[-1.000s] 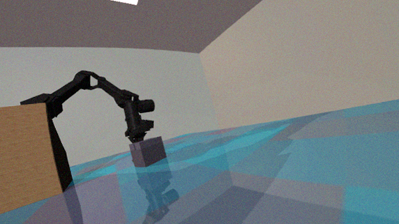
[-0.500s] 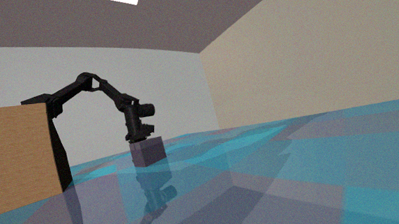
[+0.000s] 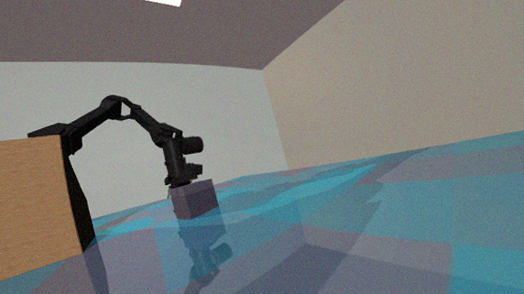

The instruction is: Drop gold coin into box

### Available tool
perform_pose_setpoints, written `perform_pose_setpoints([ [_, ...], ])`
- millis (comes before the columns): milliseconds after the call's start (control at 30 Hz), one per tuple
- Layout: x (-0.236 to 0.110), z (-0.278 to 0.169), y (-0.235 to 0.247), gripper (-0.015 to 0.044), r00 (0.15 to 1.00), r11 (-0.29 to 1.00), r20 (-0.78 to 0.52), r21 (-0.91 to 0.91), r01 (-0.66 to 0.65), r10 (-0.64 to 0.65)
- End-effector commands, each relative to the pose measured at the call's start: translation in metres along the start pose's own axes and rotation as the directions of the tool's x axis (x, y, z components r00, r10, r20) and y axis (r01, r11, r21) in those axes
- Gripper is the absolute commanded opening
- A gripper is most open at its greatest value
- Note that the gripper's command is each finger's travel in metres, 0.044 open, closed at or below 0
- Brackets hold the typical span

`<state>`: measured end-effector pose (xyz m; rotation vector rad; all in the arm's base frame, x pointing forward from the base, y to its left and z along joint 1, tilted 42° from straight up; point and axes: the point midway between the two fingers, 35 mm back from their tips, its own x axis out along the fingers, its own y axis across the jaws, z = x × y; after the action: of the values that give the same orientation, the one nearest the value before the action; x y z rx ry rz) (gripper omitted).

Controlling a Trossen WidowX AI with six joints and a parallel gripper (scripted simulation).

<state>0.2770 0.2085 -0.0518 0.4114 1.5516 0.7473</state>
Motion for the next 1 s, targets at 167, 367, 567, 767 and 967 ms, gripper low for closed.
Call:
perform_pose_setpoints([
  [167, -0.015, 0.001, -0.002, 0.0000, 1.000, 1.000, -0.001, 0.005, 0.007, -0.007],
  [367, -0.030, 0.003, -0.002, 0.0000, 1.000, 1.000, -0.001, 0.005, 0.009, -0.009],
  [567, -0.045, 0.003, -0.002, 0.0000, 1.000, 1.000, -0.001, 0.005, 0.010, -0.010],
  [767, -0.060, 0.003, -0.002, 0.0000, 1.000, 1.000, -0.001, 0.005, 0.010, -0.010],
  [967, -0.075, 0.002, -0.001, 0.0000, 1.000, 1.000, -0.001, 0.005, 0.010, -0.010],
])
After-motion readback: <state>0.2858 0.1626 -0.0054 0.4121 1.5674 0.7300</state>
